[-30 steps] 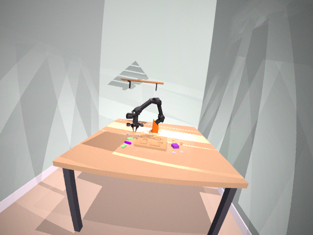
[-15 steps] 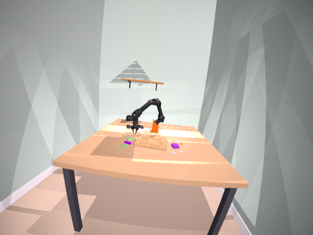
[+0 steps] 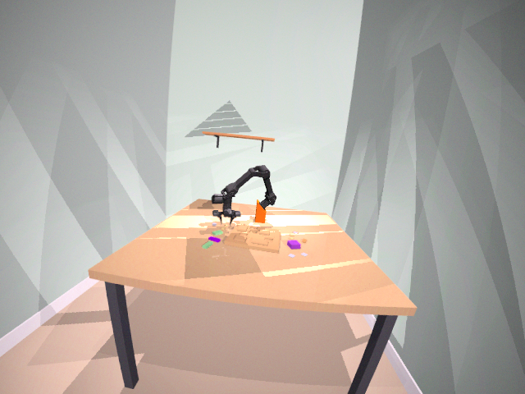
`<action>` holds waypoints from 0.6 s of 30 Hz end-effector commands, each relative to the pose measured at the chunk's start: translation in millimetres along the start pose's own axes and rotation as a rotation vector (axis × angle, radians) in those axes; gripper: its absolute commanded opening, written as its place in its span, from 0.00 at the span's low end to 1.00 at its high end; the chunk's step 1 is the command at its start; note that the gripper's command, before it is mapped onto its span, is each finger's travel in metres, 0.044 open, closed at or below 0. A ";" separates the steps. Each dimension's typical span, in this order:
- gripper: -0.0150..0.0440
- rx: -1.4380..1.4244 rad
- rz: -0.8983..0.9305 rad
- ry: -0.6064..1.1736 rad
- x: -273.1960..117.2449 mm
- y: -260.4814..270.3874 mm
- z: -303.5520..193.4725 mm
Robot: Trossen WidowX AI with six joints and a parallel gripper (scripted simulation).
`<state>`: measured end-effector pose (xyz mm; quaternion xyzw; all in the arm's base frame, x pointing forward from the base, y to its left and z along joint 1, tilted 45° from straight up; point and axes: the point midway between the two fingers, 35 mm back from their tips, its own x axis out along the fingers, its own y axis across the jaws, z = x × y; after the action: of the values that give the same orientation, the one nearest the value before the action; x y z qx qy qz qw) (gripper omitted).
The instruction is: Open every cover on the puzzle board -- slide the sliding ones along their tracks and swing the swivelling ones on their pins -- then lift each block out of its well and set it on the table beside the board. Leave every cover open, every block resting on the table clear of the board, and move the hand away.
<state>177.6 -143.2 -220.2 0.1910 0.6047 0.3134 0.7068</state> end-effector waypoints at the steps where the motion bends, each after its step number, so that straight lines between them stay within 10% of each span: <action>1: 0.88 0.000 -0.001 0.000 -0.5 -0.3 0.2; 18: 1.00 0.004 -0.001 0.000 -46.2 -2.3 0.8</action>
<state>176.8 -168.3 -195.1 0.1945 0.6048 0.3119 0.7065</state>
